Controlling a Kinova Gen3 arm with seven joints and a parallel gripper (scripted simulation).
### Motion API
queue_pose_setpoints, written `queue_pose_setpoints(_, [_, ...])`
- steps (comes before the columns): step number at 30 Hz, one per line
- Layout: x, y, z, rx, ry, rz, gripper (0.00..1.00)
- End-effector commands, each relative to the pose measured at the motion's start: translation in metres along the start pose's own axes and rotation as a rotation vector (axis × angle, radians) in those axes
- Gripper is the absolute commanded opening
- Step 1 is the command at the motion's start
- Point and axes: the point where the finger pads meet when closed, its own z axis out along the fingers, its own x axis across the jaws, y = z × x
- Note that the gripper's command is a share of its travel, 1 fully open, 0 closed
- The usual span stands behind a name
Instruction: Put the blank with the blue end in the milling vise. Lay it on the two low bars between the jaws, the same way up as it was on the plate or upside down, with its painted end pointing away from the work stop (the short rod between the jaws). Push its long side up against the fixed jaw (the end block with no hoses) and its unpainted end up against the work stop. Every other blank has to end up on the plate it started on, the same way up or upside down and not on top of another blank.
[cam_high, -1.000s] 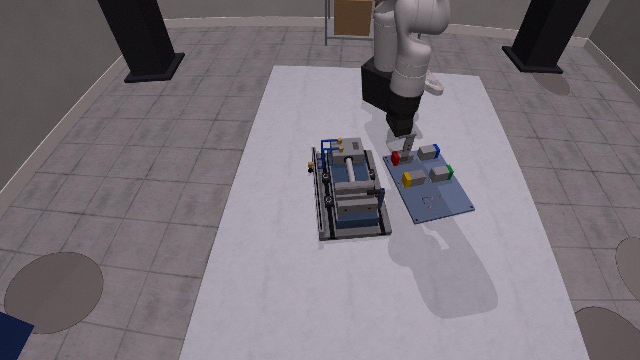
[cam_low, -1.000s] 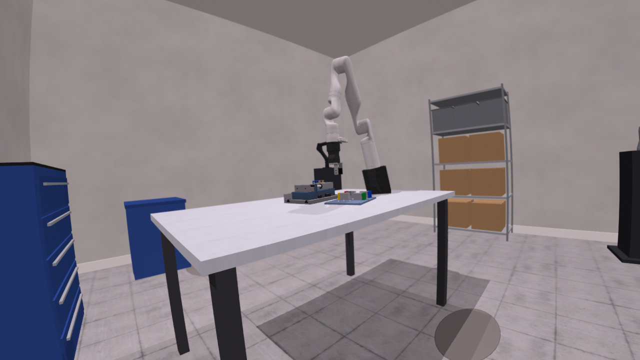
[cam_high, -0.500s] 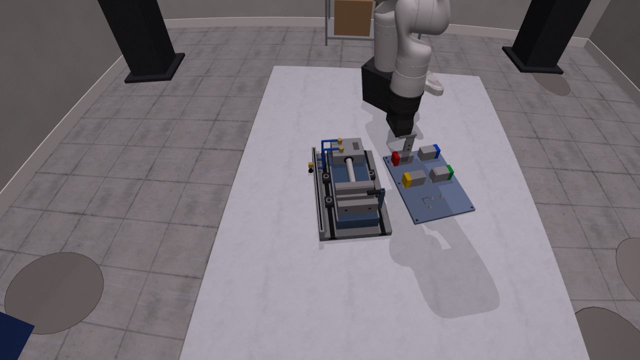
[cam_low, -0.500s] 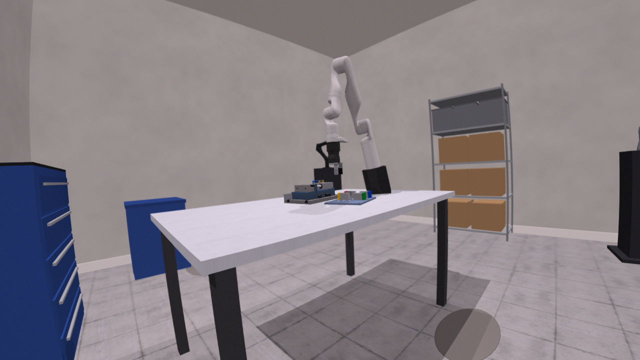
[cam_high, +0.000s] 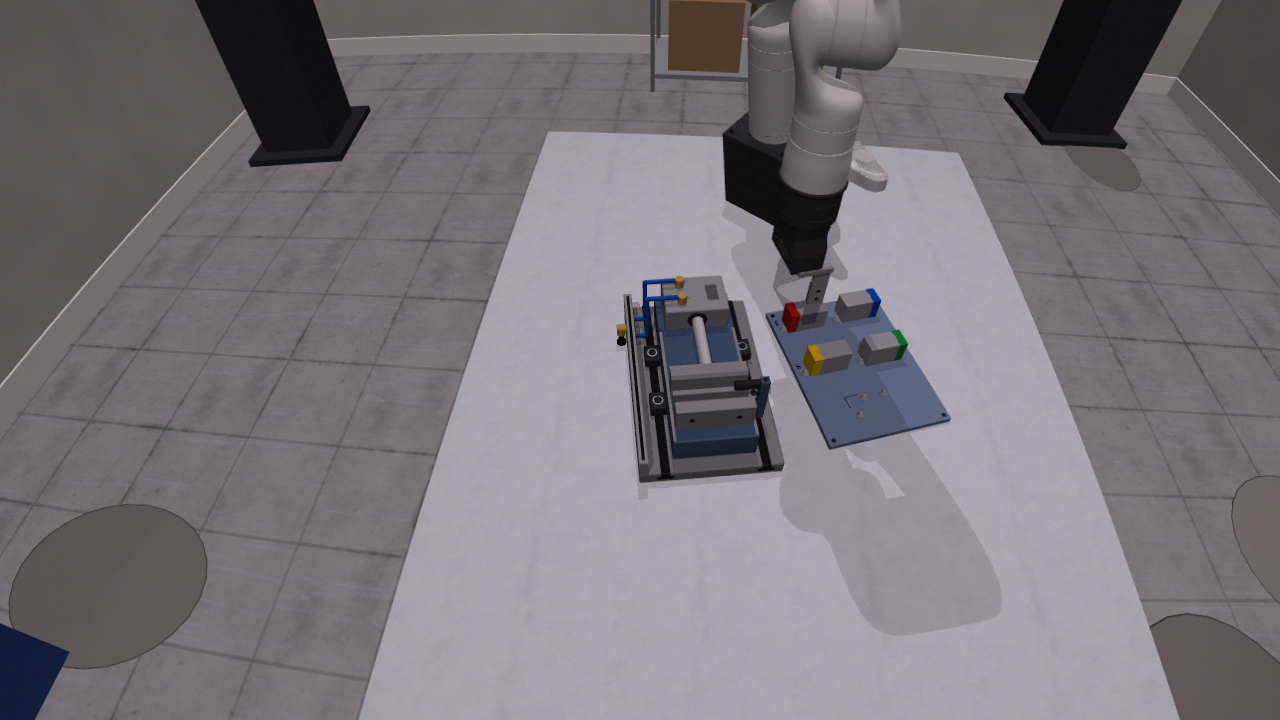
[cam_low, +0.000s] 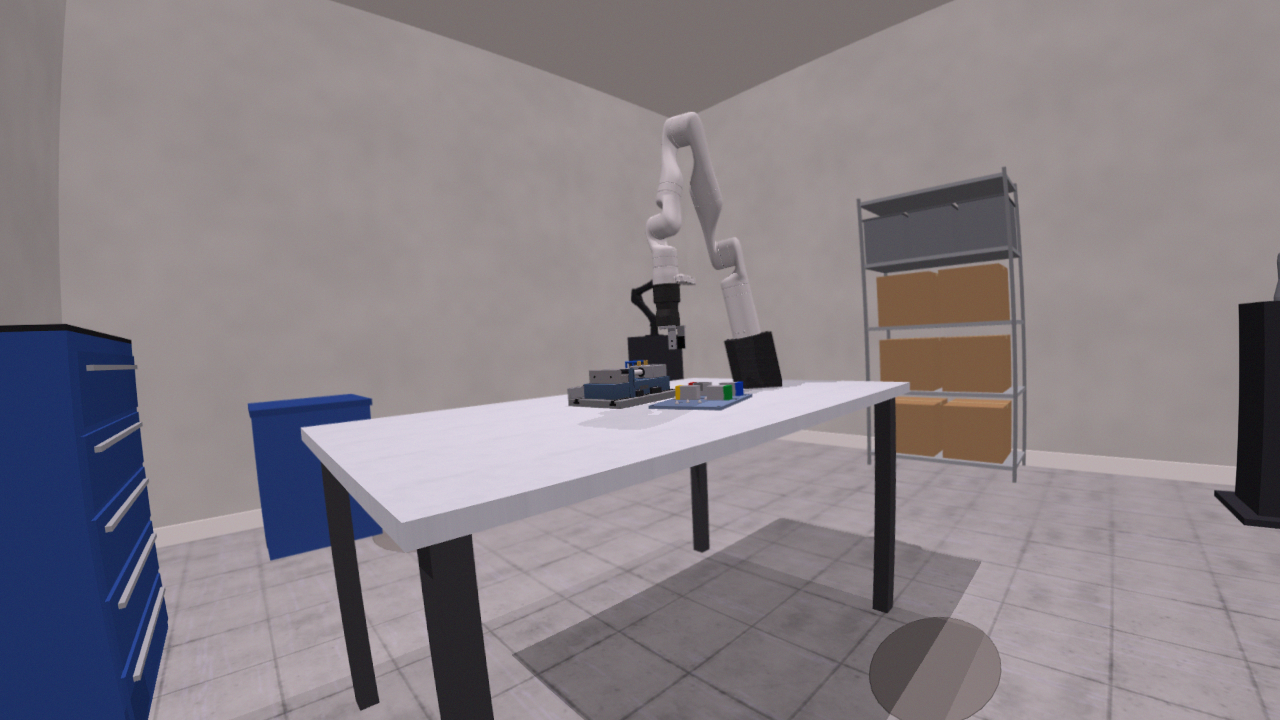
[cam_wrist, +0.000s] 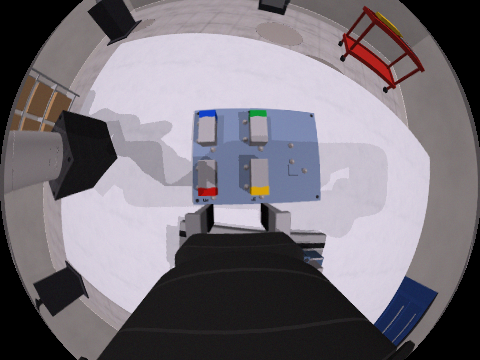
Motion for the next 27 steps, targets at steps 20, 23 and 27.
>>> queue_pose_setpoints(20, [-0.005,-0.019,-0.039,-0.003,-0.012,0.008,1.00])
queue_pose_setpoints(23, [-0.004,-0.024,-0.048,-0.003,-0.009,0.005,1.00])
queue_pose_setpoints(27, [-0.004,-0.030,-0.059,-0.003,-0.006,0.001,1.00])
